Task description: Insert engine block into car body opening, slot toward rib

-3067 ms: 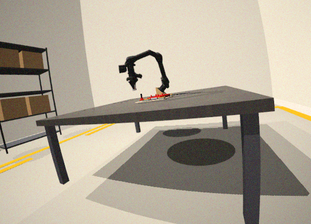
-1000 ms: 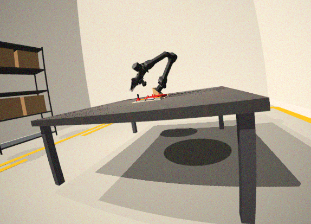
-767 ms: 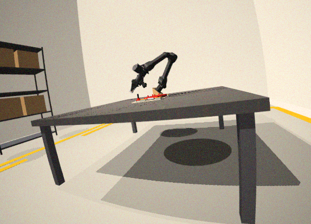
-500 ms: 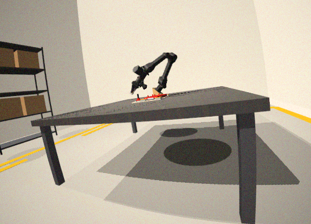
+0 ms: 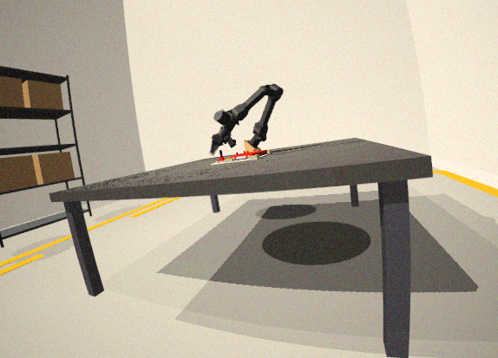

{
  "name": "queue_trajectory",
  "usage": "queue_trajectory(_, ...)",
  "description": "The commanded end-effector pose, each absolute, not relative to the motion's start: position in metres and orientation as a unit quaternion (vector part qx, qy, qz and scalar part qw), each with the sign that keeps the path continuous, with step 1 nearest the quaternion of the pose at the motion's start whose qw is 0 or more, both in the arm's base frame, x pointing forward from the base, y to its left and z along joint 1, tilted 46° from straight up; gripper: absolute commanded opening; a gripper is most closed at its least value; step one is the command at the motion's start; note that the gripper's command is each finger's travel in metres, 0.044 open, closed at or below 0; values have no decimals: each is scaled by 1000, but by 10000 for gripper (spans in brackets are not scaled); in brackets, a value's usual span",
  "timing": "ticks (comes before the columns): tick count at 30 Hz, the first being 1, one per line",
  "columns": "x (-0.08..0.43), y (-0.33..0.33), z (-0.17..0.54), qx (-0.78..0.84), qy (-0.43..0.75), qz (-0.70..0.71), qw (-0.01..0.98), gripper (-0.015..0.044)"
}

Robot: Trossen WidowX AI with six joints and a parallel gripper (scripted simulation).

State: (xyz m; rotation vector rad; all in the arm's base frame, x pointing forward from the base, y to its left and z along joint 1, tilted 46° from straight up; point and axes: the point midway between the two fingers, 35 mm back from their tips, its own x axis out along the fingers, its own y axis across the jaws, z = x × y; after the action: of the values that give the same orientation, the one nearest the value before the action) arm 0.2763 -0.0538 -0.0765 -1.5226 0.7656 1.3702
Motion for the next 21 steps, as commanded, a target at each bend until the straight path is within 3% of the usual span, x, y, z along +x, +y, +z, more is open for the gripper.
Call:
queue_trajectory(1,272,-49,-83,-616,315,557,460,0)
queue_trajectory(21,267,-25,-107,-615,315,557,460,0)
